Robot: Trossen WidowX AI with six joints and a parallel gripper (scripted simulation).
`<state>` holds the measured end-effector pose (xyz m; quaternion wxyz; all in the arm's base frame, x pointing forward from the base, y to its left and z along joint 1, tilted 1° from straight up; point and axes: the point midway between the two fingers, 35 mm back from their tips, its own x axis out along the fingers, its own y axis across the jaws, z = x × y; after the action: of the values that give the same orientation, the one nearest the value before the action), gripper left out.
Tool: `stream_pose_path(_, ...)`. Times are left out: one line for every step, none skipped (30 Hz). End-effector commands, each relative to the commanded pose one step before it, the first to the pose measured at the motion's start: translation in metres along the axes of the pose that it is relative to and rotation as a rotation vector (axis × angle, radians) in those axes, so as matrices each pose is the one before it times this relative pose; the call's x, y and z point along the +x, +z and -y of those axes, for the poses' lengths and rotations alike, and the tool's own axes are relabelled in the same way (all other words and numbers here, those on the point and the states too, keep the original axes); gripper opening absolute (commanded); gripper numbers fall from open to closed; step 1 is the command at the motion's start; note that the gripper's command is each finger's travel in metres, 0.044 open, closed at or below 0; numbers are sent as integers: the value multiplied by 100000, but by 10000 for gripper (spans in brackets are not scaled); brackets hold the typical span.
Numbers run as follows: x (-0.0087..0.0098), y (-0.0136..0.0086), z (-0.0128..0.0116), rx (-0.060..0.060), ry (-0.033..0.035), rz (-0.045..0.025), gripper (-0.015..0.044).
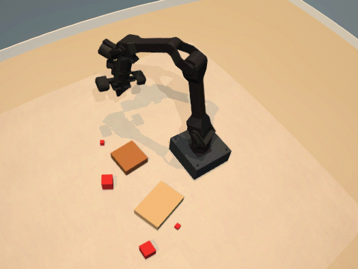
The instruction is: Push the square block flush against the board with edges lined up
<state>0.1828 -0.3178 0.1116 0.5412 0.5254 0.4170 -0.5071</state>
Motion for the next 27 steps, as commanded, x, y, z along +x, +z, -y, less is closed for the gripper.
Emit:
stream_pose_path(3102, -3948, -3145, -7215, -4292, -5889, 0)
stream_pose_path(772, -1128, -1074, -2141, -1059, -891, 0)
stream_pose_path(758, -1157, -1044, -2155, -1102, -805, 0)
stream_pose_path(744, -1183, -1012, -2169, -1141, -718, 0)
stream_pose_path(730, -1208, -979, -2182, -1177, -630, 0)
stream_pose_path(712, -1226, -940, -2183, -1202, -537, 0)
stream_pose_path(698, -1248, -906, -2194, -1231, -447, 0)
stream_pose_path(539, -995, -691, -1735, -986, -287, 0)
stream_pose_path(319, -601, -406, -1044, -598, -145, 0)
stream_pose_path(105, -201, -134, -348, -200, -44, 0)
stream_pose_path(0, 0, 0, 0, 0, 0, 0)
stream_pose_path(0, 0, 0, 0, 0, 0, 0)
stream_pose_path(0, 0, 0, 0, 0, 0, 0)
stream_pose_path(0, 0, 0, 0, 0, 0, 0)
stream_pose_path(311, 17, -19, 0, 0, 0, 0)
stream_pose_path(931, 39, -43, 0, -2, 0, 0)
stream_pose_path(1540, 23, -24, -1, -6, -3, 0)
stream_pose_path(1524, -30, 33, -1, -11, -8, 0)
stream_pose_path(904, -43, 47, 0, -9, -7, 0)
stream_pose_path(300, -18, 20, 0, -3, -3, 0)
stream_pose_path(0, 0, 0, 0, 0, 0, 0)
stream_pose_path(0, 0, 0, 0, 0, 0, 0)
stream_pose_path(0, 0, 0, 0, 0, 0, 0)
stream_pose_path(0, -17, -3, 0, 0, -1, 0)
stream_pose_path(-1, -34, -5, 0, 1, -3, 0)
stream_pose_path(-1, -51, -8, 0, 1, -4, 0)
stream_pose_path(-1, -67, -10, 0, 1, -5, 0)
